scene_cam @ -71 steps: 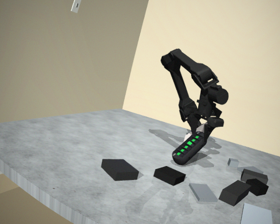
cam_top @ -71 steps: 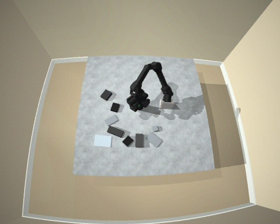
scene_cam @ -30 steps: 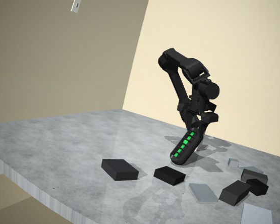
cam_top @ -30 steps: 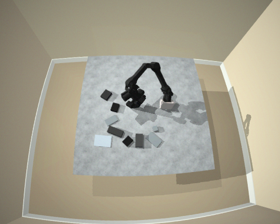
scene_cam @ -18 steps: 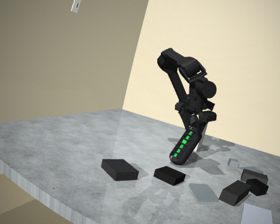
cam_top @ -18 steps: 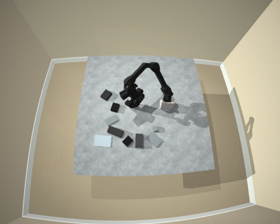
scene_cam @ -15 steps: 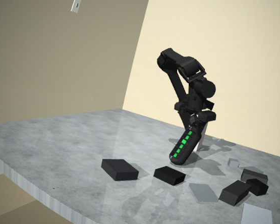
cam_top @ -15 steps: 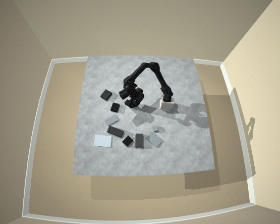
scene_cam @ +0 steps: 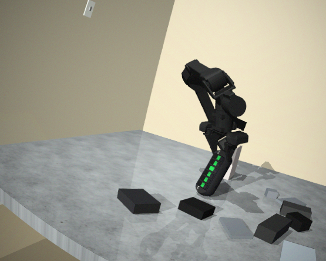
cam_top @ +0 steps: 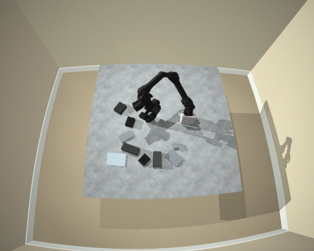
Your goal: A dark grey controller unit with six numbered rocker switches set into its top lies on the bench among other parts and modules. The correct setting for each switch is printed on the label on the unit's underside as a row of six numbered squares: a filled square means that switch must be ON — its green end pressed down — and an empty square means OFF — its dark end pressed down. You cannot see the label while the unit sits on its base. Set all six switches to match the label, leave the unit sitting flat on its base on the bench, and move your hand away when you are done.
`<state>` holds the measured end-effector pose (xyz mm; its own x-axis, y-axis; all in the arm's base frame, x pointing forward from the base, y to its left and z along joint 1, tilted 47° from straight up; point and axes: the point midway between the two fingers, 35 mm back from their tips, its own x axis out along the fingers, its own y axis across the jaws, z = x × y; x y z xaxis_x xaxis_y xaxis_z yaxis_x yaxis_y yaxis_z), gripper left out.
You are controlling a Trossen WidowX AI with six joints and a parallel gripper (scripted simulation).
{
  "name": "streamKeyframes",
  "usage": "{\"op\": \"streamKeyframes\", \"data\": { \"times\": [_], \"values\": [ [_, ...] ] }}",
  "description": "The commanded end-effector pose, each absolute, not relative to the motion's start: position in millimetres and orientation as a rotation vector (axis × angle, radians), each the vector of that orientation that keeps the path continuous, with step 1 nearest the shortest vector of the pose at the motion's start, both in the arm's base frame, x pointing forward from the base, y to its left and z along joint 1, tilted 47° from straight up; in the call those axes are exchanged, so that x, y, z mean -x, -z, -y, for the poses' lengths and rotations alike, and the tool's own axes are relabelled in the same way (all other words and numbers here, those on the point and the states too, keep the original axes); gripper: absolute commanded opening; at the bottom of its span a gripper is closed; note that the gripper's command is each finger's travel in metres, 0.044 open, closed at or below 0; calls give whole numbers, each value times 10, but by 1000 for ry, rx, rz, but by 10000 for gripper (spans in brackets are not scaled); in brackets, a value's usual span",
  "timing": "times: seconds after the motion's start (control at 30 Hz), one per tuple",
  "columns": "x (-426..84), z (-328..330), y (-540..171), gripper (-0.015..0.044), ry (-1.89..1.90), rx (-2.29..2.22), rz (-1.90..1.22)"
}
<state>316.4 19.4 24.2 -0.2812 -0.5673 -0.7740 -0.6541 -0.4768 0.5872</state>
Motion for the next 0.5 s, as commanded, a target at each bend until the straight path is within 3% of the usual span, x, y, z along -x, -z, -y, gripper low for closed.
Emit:
{"op": "streamKeyframes", "data": {
  "times": [0.0,0.47],
  "values": [
    [-3201,-135,-236,335,-1898,1833,-1580],
    [-3282,-89,-289,335,-1881,1867,-1588]
  ]
}}
